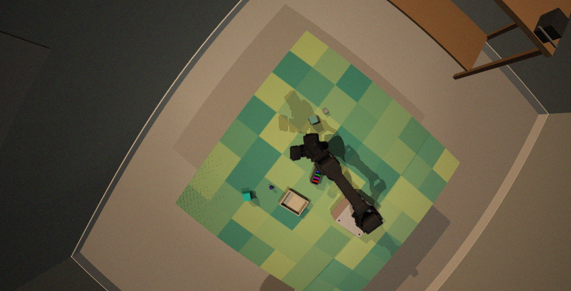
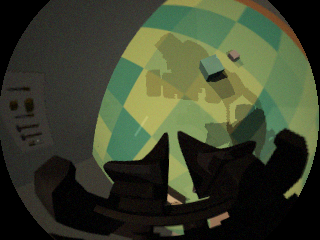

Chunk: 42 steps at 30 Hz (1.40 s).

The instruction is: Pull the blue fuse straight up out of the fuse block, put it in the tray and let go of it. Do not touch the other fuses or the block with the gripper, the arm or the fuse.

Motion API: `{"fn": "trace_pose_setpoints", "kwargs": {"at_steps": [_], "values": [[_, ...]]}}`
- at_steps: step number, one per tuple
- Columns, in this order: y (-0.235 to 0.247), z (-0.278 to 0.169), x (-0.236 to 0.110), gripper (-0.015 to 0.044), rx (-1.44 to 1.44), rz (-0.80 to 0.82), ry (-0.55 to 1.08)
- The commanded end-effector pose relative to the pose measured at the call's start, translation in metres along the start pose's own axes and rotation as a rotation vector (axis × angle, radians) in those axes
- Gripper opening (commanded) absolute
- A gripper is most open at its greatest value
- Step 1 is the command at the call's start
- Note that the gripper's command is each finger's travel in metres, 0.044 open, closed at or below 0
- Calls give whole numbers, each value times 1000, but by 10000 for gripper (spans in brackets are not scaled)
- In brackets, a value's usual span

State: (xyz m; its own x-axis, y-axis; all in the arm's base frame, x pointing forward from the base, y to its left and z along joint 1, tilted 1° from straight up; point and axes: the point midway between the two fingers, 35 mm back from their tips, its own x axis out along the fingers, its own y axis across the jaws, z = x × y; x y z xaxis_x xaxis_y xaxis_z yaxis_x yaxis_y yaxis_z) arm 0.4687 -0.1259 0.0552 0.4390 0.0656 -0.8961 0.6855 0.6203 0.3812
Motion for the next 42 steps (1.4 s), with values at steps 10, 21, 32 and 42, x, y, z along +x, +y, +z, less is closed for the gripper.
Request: {"fn": "trace_pose_setpoints", "kwargs": {"at_steps": [10, 21, 32, 42], "values": [[-75, -147, -27, 66, -1114, -201, 420], [-82, -153, -30, 66, -1148, -201, 437], [-85, -154, -21, 66, -1148, -201, 437], [-88, -156, -12, 66, -1148, -201, 437]]}}
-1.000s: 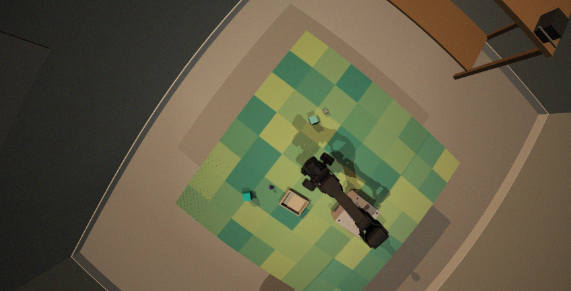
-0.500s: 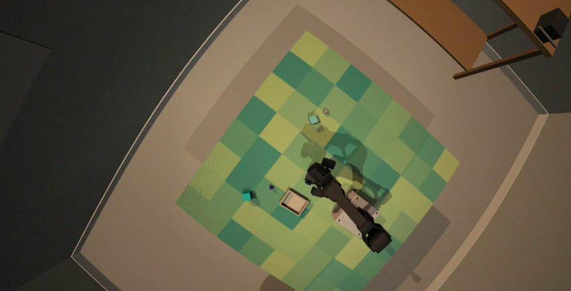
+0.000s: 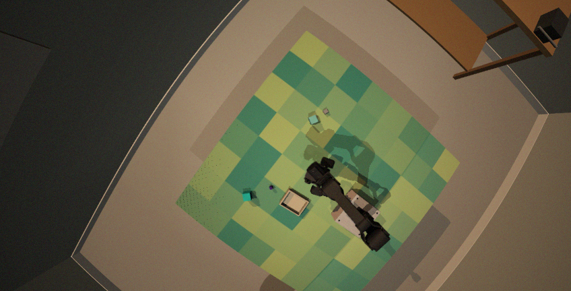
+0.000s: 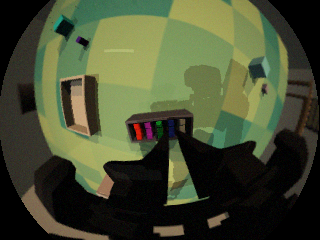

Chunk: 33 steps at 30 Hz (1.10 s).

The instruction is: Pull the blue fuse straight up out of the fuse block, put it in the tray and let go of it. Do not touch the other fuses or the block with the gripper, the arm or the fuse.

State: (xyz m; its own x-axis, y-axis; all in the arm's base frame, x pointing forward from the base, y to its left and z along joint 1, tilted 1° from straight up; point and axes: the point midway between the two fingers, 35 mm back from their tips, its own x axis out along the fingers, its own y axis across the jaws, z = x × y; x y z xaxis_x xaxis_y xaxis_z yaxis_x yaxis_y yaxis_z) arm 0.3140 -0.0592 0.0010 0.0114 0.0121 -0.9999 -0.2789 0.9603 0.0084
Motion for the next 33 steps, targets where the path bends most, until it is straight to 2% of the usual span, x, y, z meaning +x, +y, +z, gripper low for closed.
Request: {"fn": "trace_pose_setpoints", "kwargs": {"at_steps": [1, 33], "values": [[0, -2, 5, 66, -4, -2, 8], [-1, -1, 22, 66, -4, -2, 8]]}}
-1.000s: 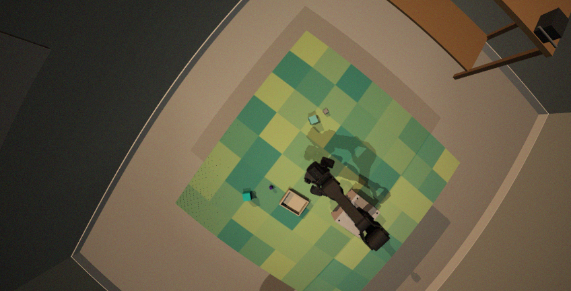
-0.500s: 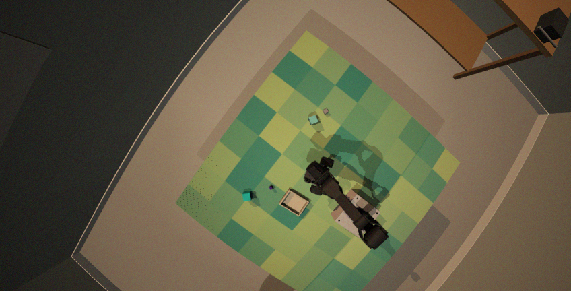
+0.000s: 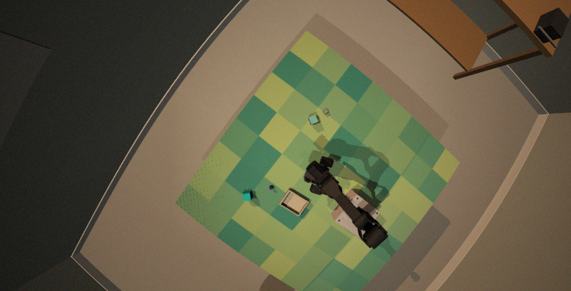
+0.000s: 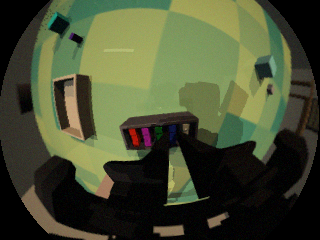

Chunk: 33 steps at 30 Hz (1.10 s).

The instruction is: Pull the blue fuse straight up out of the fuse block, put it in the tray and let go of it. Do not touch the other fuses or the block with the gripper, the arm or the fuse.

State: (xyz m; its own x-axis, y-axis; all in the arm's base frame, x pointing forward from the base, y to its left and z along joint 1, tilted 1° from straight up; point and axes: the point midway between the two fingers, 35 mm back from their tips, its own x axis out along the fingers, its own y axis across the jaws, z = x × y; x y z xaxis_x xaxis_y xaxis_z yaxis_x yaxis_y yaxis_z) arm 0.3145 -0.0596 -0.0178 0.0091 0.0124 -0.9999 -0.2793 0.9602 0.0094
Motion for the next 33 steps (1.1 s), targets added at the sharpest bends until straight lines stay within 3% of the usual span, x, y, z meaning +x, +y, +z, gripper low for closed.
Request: {"fn": "trace_pose_setpoints", "kwargs": {"at_steps": [1, 9, 19, 33], "values": [[0, -1, 4, 66, -4, -3, 6], [0, -1, 7, 66, -4, -3, 6], [0, -1, 6, 0, 0, 2, 3], [0, -1, 1, 0, -1, 1, 4]]}}
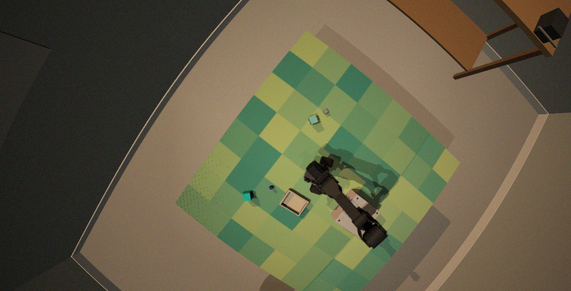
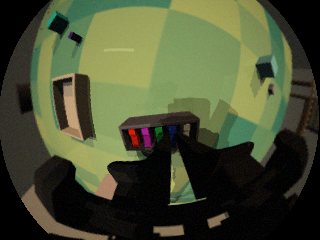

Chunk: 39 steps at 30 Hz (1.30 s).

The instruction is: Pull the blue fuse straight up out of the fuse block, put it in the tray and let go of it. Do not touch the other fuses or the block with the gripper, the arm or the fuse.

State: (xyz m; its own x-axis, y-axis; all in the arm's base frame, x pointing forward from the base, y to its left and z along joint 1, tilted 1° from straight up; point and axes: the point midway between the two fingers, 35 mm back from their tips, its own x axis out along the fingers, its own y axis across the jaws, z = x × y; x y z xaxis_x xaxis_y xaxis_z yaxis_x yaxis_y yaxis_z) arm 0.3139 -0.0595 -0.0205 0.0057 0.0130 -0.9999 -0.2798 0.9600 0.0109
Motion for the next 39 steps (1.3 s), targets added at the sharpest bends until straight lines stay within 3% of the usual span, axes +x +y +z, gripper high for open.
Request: {"fn": "trace_pose_setpoints", "kwargs": {"at_steps": [1, 39], "values": [[0, 0, -2, 0, 0, 0, 1], [0, 0, -21, 0, -2, -3, 2]]}}
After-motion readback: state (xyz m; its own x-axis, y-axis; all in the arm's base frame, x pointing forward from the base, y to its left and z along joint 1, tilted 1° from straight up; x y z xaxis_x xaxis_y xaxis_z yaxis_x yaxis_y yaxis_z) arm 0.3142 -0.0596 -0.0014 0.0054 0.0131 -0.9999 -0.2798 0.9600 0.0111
